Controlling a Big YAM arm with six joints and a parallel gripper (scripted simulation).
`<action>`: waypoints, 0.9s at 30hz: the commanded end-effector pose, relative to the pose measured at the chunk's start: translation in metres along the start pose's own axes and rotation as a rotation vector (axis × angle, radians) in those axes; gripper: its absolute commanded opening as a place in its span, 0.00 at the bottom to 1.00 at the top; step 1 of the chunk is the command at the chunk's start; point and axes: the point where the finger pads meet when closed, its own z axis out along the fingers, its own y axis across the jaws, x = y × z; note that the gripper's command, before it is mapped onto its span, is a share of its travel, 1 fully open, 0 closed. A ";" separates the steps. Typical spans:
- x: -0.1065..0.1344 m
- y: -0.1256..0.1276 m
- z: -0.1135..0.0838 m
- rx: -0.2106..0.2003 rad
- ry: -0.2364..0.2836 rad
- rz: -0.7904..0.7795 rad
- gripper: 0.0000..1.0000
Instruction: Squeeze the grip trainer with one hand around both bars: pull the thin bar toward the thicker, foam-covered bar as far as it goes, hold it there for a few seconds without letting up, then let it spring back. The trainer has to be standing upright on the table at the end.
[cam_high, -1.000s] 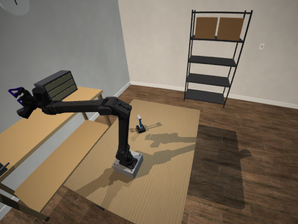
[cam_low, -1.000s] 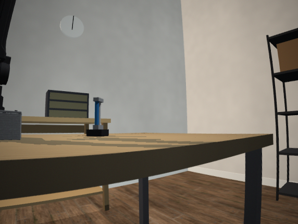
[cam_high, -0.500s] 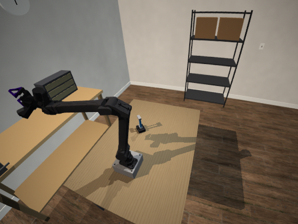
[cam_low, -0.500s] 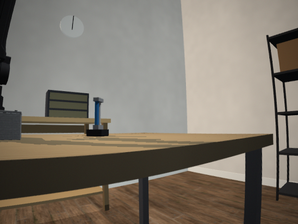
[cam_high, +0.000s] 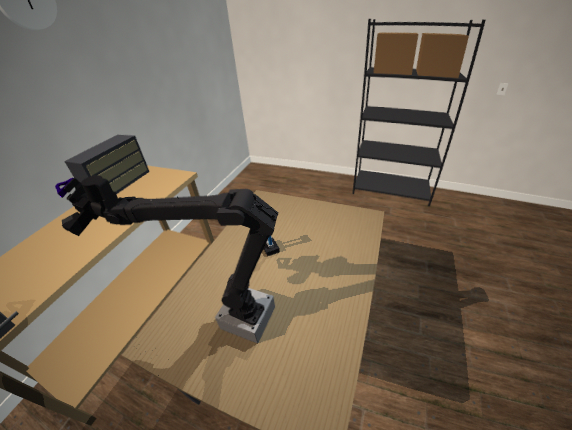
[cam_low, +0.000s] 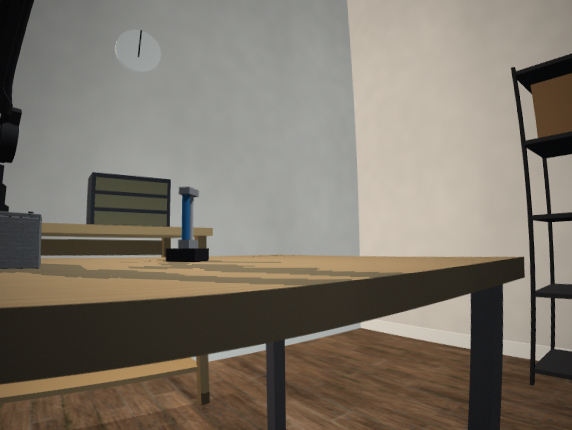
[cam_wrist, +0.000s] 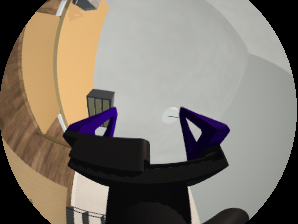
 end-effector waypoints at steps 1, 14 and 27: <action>0.036 0.020 -0.048 -0.122 0.079 0.026 1.00; 0.112 0.146 -0.167 -0.644 0.353 0.030 1.00; 0.204 0.306 -0.308 -1.298 0.673 0.019 1.00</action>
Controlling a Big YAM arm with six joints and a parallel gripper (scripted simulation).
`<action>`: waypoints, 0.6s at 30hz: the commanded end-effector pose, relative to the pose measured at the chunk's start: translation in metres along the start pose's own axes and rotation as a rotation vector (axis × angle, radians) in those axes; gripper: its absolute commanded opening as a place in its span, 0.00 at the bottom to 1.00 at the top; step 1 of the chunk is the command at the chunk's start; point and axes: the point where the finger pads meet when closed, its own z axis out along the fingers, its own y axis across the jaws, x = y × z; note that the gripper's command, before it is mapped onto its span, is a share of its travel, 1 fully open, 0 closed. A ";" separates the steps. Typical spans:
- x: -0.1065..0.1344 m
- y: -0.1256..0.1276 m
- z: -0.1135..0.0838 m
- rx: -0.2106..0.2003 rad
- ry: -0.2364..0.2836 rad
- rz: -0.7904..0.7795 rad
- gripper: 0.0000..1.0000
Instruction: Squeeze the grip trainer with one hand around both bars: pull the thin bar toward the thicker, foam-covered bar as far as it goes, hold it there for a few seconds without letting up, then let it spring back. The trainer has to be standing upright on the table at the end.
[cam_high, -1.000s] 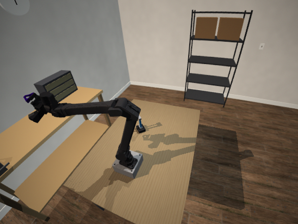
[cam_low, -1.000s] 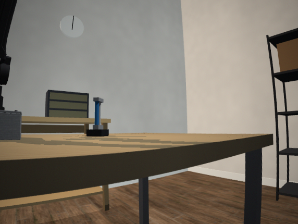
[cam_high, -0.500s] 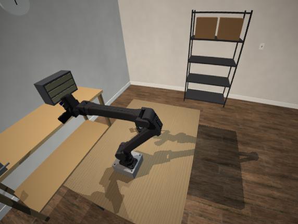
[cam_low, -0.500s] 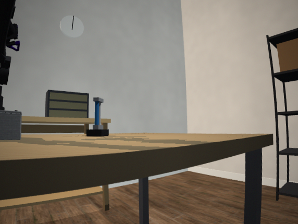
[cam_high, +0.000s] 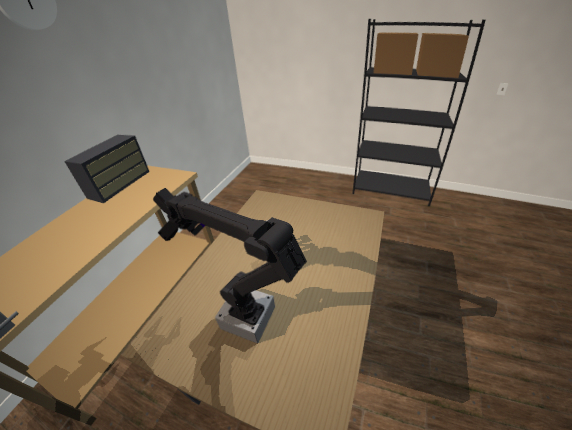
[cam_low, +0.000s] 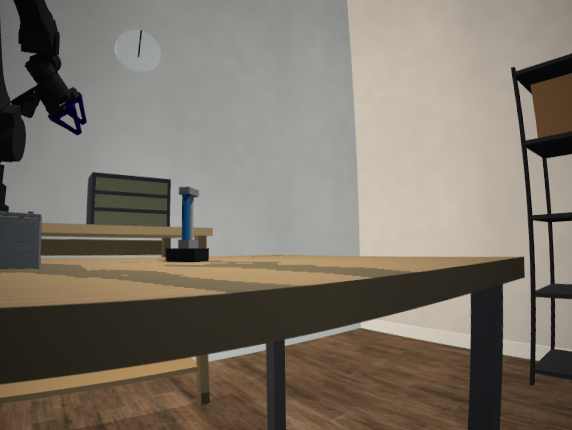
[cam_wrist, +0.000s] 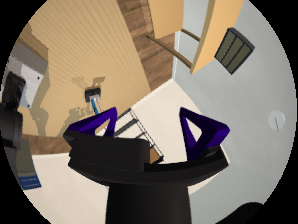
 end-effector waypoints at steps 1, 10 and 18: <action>0.023 0.040 0.046 -0.177 0.077 0.001 1.00; 0.072 0.115 0.122 -0.483 0.250 0.015 1.00; 0.124 0.158 0.185 -0.712 0.403 0.043 1.00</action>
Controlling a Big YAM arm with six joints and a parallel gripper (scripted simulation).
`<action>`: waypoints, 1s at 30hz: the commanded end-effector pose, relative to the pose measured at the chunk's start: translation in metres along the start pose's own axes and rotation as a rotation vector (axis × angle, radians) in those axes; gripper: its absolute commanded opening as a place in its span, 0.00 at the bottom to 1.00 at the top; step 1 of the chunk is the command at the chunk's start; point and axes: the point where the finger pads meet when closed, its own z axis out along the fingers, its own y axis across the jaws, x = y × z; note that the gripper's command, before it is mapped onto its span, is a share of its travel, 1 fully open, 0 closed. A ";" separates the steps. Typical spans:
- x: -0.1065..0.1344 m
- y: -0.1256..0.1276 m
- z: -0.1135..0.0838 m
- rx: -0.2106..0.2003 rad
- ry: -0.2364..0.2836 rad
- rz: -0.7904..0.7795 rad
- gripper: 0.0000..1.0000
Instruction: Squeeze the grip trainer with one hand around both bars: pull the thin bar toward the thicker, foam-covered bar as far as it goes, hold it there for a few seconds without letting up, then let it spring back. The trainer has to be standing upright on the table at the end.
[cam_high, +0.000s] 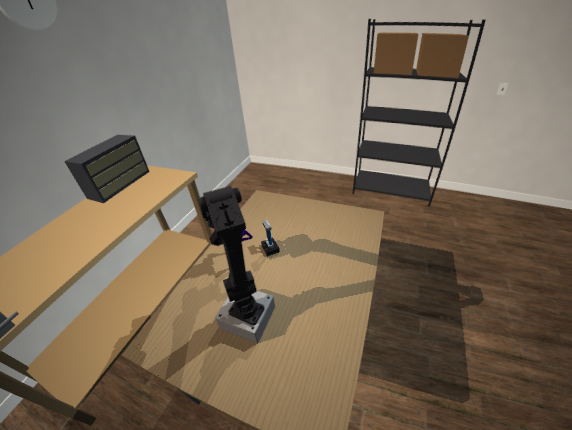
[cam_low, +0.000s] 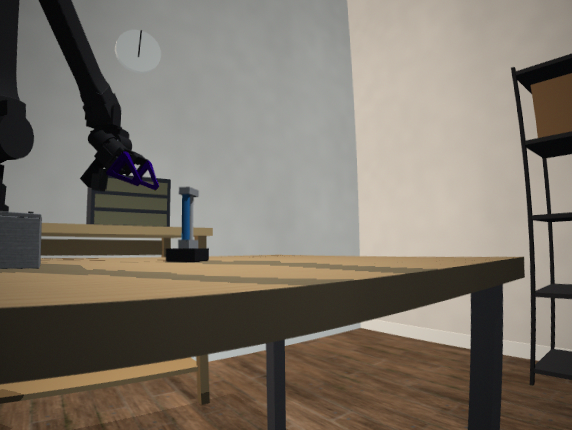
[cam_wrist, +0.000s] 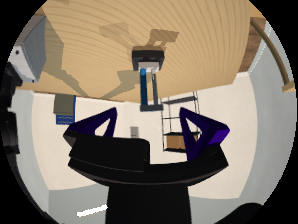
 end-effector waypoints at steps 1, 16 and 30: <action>0.017 -0.033 0.013 -0.009 0.029 0.034 1.00; 0.018 -0.030 0.031 -0.061 0.053 0.025 0.76; 0.019 -0.030 0.030 -0.059 0.053 0.028 0.76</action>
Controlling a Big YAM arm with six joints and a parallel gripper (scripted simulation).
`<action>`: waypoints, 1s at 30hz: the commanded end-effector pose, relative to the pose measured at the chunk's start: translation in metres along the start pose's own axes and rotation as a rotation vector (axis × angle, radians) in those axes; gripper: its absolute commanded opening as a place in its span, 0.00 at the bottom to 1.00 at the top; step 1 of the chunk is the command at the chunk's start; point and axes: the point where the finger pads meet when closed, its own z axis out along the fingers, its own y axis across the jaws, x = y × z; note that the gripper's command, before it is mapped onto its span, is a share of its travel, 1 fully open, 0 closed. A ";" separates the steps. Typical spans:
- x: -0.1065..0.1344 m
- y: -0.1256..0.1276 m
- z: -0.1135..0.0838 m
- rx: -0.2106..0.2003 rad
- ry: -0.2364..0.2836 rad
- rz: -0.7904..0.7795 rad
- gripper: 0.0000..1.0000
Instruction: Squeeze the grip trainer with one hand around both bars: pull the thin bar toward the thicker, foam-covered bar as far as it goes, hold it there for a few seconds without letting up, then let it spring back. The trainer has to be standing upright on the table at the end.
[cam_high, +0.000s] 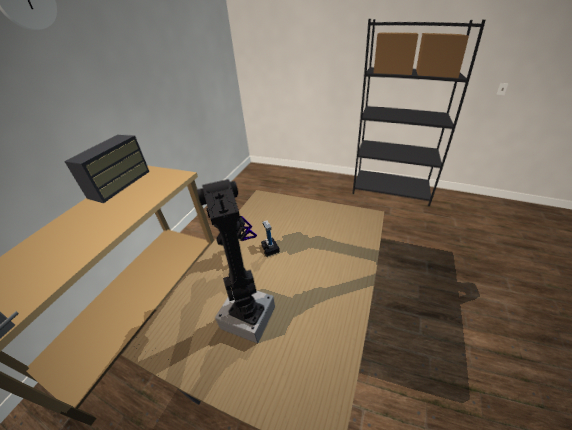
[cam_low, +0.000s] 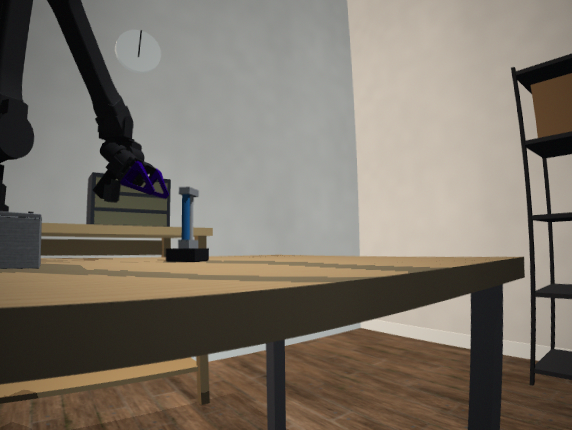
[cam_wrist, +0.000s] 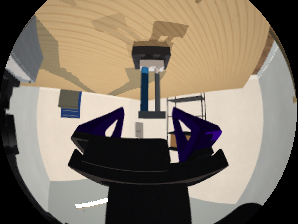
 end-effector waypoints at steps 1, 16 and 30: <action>0.017 -0.025 -0.007 0.029 0.006 0.034 0.76; 0.015 -0.025 0.000 0.026 0.006 0.037 0.76; 0.002 -0.004 0.021 -0.004 0.001 -0.002 0.76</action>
